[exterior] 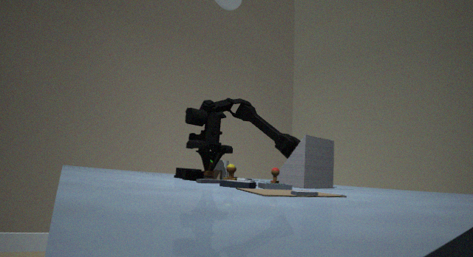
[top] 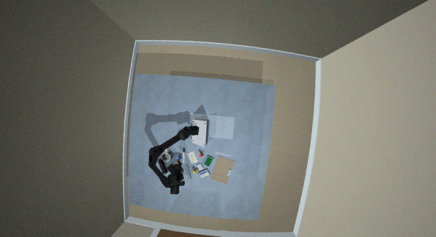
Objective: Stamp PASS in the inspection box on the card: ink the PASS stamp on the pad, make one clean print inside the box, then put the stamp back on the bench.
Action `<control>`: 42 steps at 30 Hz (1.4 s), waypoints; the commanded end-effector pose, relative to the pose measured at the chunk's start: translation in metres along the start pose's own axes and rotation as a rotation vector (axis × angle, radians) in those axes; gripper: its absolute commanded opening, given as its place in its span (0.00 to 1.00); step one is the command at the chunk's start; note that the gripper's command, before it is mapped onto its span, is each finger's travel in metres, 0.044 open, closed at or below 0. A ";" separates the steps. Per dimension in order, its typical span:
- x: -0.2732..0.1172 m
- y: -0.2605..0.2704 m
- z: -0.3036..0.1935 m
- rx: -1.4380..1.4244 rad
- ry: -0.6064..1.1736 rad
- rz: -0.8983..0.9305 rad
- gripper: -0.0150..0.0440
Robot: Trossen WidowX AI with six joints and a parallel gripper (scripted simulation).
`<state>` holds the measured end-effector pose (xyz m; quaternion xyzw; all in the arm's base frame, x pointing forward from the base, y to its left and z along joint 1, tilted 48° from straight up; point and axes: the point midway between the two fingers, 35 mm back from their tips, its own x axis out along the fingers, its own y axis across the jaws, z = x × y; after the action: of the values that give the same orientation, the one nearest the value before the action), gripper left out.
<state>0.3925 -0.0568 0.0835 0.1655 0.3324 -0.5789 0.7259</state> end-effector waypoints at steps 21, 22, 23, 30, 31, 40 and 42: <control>0.002 0.001 0.000 -0.001 0.001 -0.001 0.69; -0.009 0.002 0.000 -0.001 0.003 0.000 0.69; -0.024 0.004 -0.001 -0.003 0.005 0.001 0.69; -0.105 -0.001 -0.001 -0.009 0.000 -0.002 0.69; -0.105 -0.001 -0.001 -0.009 0.000 -0.002 0.69; -0.105 -0.001 -0.001 -0.009 0.000 -0.002 0.69; -0.105 -0.001 -0.001 -0.009 0.000 -0.002 0.69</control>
<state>0.3797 0.0187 0.1520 0.1586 0.3361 -0.5781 0.7264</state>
